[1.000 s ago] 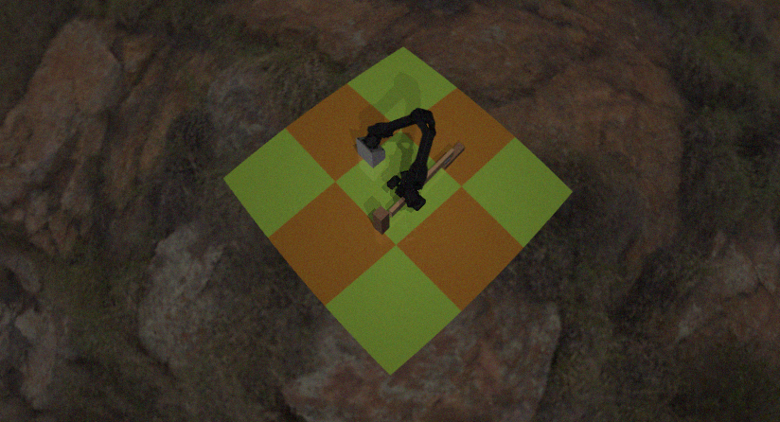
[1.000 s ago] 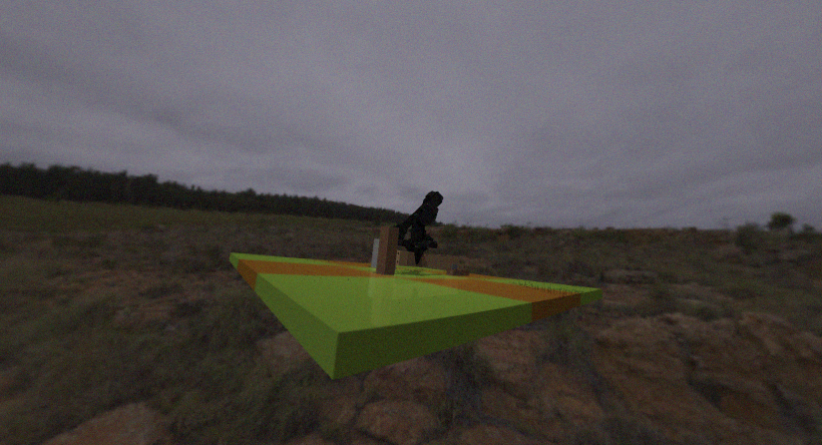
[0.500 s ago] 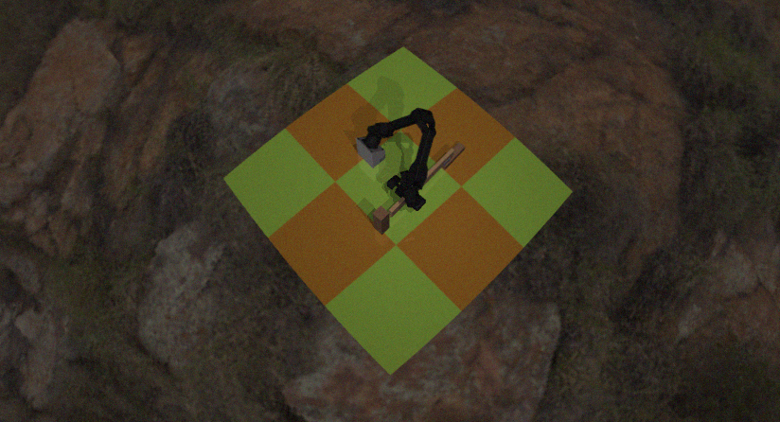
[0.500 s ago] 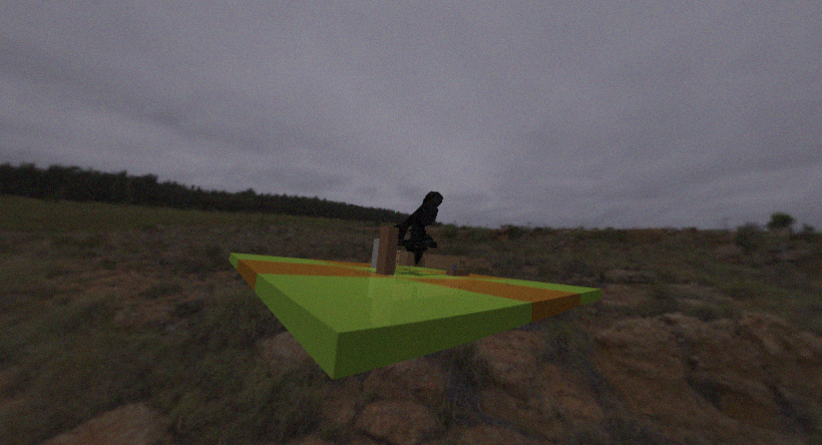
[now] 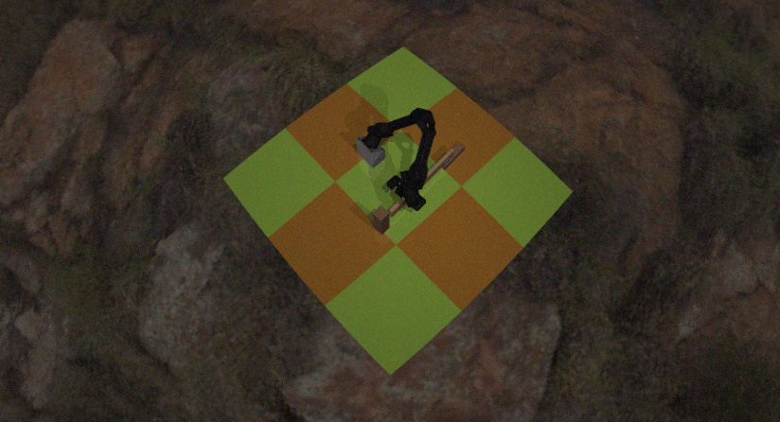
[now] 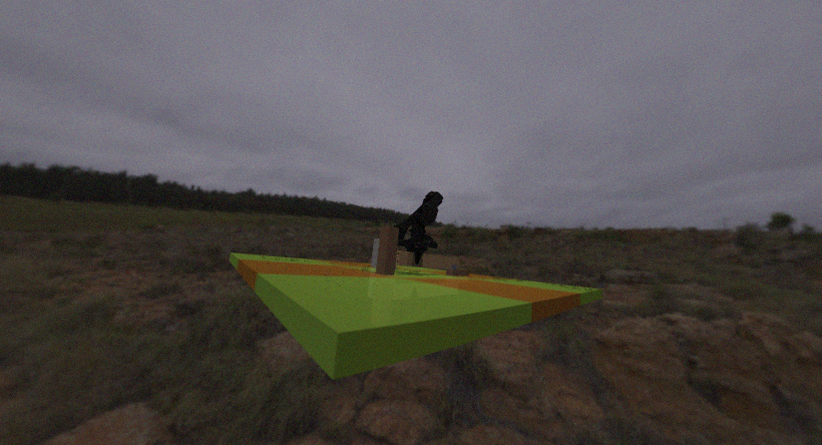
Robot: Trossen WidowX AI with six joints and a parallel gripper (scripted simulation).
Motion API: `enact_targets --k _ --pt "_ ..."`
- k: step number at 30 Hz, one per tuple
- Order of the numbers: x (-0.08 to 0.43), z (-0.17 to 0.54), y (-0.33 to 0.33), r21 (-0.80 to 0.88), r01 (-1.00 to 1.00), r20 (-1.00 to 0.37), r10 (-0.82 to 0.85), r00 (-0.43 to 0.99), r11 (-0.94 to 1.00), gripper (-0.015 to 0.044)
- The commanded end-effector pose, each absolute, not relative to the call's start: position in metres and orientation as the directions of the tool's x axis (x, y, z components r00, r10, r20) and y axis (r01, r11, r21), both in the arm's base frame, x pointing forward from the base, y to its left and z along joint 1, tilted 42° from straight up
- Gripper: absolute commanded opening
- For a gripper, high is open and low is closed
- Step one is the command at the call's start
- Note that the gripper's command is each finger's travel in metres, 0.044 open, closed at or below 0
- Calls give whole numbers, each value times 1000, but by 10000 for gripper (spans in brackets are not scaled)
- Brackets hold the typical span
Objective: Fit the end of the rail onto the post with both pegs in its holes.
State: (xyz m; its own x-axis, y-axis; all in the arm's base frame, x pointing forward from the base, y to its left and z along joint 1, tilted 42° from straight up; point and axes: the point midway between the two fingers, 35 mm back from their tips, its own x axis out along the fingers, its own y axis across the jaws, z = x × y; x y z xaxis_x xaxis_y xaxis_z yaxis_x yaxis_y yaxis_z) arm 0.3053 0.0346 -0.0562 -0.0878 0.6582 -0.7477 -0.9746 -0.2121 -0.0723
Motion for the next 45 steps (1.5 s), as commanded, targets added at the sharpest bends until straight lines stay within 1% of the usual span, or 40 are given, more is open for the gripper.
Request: enact_targets --k 1,45 --pt "306 -56 34 -75 -975 -748 658 -83 -209 0" --pt "309 -63 24 -75 -975 -749 657 -83 -209 0"
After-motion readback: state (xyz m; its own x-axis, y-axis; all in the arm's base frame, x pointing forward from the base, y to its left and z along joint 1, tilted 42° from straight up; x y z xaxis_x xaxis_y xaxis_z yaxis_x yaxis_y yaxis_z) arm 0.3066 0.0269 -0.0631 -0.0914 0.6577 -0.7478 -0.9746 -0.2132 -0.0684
